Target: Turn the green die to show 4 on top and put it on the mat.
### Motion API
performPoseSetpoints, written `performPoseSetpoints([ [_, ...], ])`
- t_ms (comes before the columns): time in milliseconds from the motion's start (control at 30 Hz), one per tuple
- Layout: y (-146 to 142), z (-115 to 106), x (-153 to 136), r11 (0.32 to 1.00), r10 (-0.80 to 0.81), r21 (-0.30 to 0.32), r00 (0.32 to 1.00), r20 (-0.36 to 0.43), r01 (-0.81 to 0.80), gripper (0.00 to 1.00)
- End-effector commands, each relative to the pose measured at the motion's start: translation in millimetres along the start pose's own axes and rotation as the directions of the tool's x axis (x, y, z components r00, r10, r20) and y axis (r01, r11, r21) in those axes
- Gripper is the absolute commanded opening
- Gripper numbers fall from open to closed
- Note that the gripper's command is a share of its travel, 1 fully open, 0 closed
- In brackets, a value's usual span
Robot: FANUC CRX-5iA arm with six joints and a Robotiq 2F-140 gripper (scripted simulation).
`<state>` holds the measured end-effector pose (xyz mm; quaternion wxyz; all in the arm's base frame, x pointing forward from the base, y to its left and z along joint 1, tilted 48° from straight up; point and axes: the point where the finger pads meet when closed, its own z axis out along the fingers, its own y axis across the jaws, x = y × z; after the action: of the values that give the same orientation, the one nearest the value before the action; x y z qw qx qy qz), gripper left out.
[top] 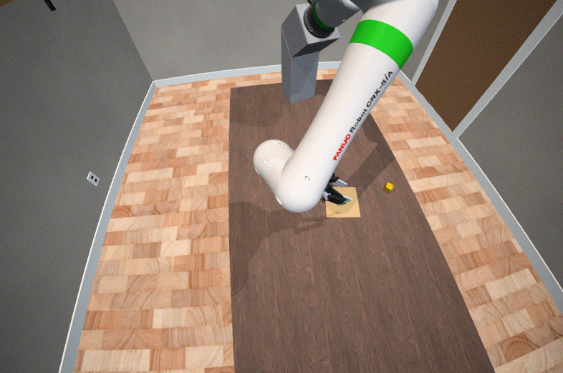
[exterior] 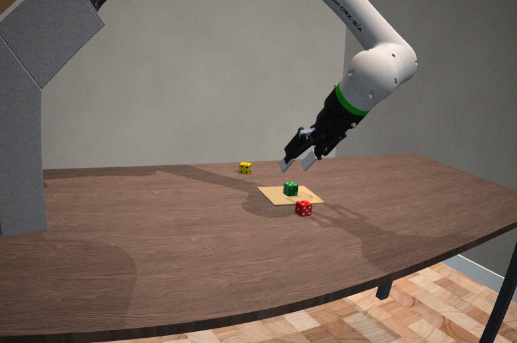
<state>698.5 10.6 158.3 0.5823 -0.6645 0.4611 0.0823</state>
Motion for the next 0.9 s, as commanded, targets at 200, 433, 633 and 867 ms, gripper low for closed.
performPoseSetpoints([
  [200, -0.1, -6.2, -6.0, 1.000, 0.000, 0.000, 1.000, 0.000, 0.000, 0.46],
  [433, -0.4, -3.4, -6.6, 1.000, 0.004, -0.004, 0.998, -0.058, -0.004, 0.46],
  [633, -0.1, -4.5, -9.1, 1.000, 0.002, -0.002, 0.972, -0.237, -0.002, 0.46],
  [867, 1.0, -4.2, -12.8, 1.000, 0.003, -0.003, 0.961, -0.275, -0.004, 0.46],
])
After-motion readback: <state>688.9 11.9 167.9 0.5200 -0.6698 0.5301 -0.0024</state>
